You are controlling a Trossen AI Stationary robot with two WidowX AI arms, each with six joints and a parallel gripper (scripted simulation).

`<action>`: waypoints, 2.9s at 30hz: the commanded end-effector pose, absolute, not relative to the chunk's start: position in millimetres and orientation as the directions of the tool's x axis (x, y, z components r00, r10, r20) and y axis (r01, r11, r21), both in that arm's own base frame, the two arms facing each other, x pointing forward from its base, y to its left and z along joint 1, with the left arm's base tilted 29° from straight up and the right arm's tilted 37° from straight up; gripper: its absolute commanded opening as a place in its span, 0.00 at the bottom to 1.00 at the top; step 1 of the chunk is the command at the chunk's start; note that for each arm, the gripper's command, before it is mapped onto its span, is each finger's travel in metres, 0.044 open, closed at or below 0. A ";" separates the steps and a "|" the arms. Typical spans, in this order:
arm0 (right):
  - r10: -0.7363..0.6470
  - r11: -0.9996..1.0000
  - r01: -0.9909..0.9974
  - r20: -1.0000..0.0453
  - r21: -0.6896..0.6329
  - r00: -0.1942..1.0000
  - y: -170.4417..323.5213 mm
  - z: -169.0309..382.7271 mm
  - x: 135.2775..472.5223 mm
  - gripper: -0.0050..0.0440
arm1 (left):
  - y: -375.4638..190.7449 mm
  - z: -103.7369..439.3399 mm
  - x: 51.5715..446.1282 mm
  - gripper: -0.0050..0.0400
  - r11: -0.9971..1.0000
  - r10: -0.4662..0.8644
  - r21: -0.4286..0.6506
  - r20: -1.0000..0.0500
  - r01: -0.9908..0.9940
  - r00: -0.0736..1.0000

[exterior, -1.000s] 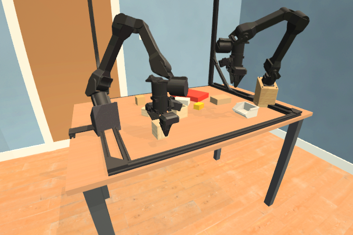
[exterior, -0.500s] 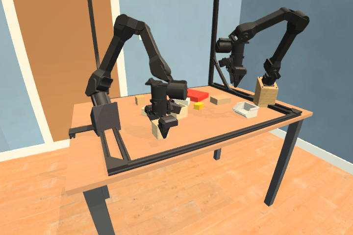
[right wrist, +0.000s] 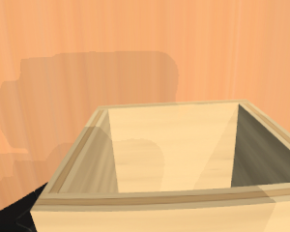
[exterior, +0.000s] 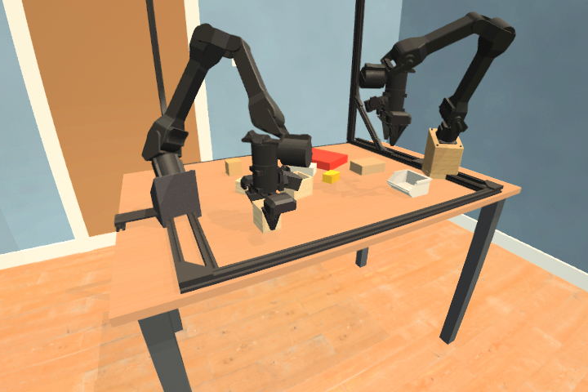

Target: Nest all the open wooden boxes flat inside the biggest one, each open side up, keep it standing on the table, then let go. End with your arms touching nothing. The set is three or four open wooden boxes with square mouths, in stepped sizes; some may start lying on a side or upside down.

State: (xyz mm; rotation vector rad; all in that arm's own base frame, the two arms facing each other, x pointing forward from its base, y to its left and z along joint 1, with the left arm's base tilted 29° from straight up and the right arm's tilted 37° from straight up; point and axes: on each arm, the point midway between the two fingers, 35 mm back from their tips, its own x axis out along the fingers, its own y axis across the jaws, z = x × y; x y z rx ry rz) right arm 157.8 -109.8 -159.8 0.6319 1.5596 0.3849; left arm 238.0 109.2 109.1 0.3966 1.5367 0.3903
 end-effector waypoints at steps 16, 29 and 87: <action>0.602 0.788 0.162 -0.798 0.594 0.003 -109.7 -159.6 157.5 0.10 | 108.6 108.9 238.1 1.00 0.879 0.477 0.477 -0.879 0.000 0.000; 0.574 0.786 0.166 -0.803 0.596 0.162 -112.2 -152.7 150.7 0.10 | 108.6 108.9 238.1 1.00 0.879 0.477 0.477 -0.879 0.000 0.000; 0.356 0.785 0.166 -0.653 0.597 0.668 -120.4 -135.0 125.2 0.10 | 108.6 108.9 238.1 1.00 0.879 0.477 0.477 -0.879 0.000 0.000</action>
